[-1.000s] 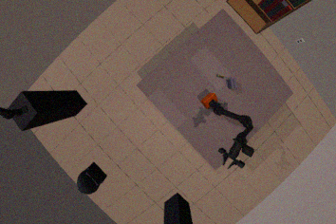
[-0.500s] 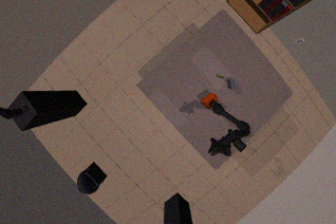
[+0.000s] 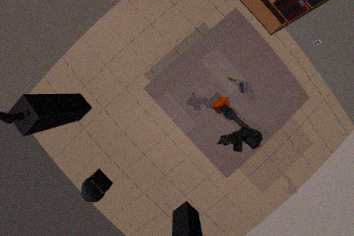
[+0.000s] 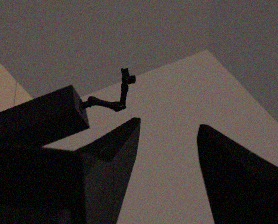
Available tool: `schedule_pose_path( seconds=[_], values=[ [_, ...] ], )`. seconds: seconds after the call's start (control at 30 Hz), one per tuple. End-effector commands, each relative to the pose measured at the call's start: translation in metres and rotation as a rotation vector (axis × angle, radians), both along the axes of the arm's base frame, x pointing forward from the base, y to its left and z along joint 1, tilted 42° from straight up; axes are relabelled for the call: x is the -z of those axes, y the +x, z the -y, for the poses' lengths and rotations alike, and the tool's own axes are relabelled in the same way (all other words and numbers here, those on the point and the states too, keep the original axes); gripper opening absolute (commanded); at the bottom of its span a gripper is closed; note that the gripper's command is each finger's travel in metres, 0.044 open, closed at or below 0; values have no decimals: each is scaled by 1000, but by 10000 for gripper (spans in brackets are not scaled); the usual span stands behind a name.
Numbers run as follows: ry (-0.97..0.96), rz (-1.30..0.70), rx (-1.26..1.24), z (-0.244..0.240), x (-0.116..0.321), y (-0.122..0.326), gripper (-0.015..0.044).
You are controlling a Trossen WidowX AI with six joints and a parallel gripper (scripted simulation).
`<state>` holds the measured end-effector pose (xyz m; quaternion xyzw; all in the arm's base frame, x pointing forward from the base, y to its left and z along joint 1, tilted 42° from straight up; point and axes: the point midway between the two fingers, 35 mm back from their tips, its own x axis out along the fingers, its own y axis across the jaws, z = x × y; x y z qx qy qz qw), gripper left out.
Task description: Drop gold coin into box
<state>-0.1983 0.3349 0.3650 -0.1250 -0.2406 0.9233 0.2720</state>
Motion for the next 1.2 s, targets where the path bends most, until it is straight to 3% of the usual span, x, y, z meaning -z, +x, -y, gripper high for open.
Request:
schedule_pose_path(
  seconds=[0.0,0.3,0.6,0.9,1.17],
  values=[
    [-132,-23,93,-21,19,19,161],
    [-616,-179,477,-79,91,96,161],
    [-1117,-469,1076,-103,188,215,161],
    [-1432,-819,1738,-61,275,331,161],
    [-1512,-1165,2436,22,339,415,161]
  ],
)
